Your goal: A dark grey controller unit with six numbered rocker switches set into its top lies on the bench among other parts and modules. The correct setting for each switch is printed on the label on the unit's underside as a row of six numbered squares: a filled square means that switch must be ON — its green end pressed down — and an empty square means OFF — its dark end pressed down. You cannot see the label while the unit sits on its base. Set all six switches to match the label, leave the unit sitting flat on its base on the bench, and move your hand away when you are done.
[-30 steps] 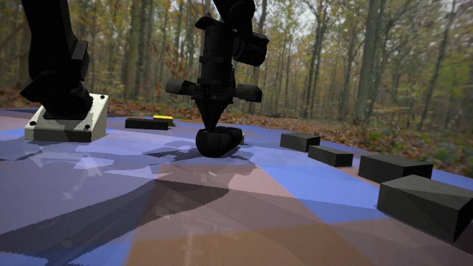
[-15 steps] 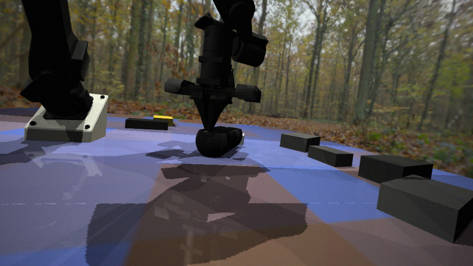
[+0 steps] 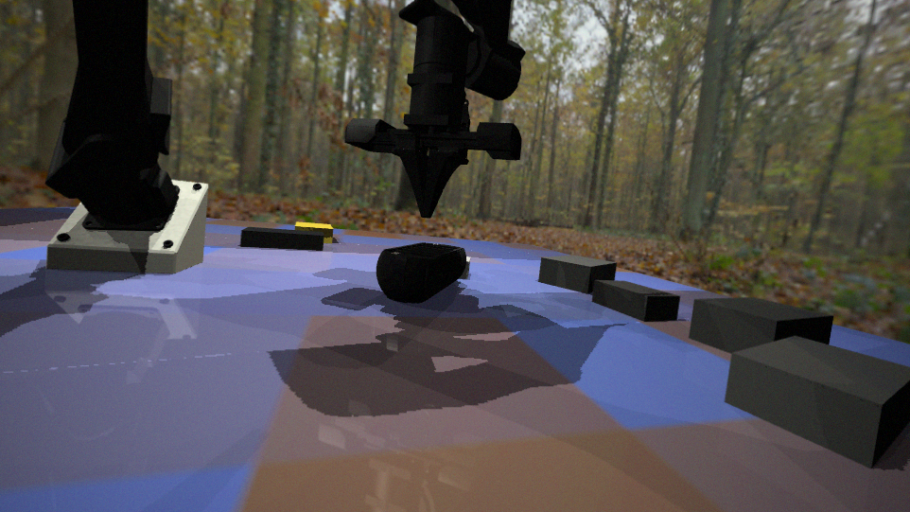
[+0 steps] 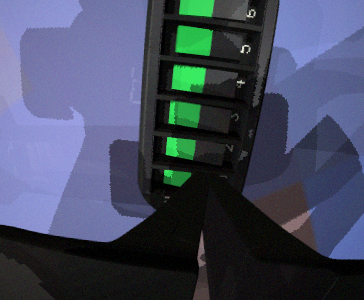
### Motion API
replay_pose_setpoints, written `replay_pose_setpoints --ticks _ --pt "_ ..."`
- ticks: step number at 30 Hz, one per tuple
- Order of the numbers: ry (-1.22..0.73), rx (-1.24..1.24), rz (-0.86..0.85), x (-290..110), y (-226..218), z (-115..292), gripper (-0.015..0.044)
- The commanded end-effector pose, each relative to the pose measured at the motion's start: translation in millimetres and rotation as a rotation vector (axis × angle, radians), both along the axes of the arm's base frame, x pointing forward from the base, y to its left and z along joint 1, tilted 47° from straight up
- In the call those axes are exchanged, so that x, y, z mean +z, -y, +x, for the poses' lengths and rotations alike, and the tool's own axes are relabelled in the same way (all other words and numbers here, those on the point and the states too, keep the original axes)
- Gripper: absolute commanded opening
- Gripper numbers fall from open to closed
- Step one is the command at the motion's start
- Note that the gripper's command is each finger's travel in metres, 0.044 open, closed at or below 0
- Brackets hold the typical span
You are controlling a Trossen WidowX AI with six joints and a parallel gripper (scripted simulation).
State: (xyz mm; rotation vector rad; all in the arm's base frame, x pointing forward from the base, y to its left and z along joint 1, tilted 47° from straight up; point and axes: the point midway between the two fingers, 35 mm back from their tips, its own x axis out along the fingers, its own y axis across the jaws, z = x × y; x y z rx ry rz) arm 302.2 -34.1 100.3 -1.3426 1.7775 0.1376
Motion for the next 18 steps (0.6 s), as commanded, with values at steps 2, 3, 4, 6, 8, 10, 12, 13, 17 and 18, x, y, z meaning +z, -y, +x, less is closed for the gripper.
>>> replay_pose_setpoints --ticks 2,3,4,6,8,10,12,13,17,18 --pt "-0.004 -0.007 0.002 -18 -14 26 0.0" --pt "-0.004 -0.007 0.002 -19 -15 27 0.0" --pt "-0.004 -0.007 0.002 -19 -15 27 0.0" --pt "-0.004 -0.007 0.002 -19 -15 27 0.0" --pt "-0.004 -0.007 0.002 -19 -14 27 0.0" --pt "-0.004 -0.007 0.003 -22 -12 27 0.0" --pt "-0.004 -0.006 0.003 -24 -9 27 0.0" --pt "-0.004 -0.006 0.003 -25 -8 27 0.0" --pt "-0.003 -0.006 0.003 -30 -3 27 0.0" --pt "-0.003 -0.006 0.003 -31 -2 27 0.0"
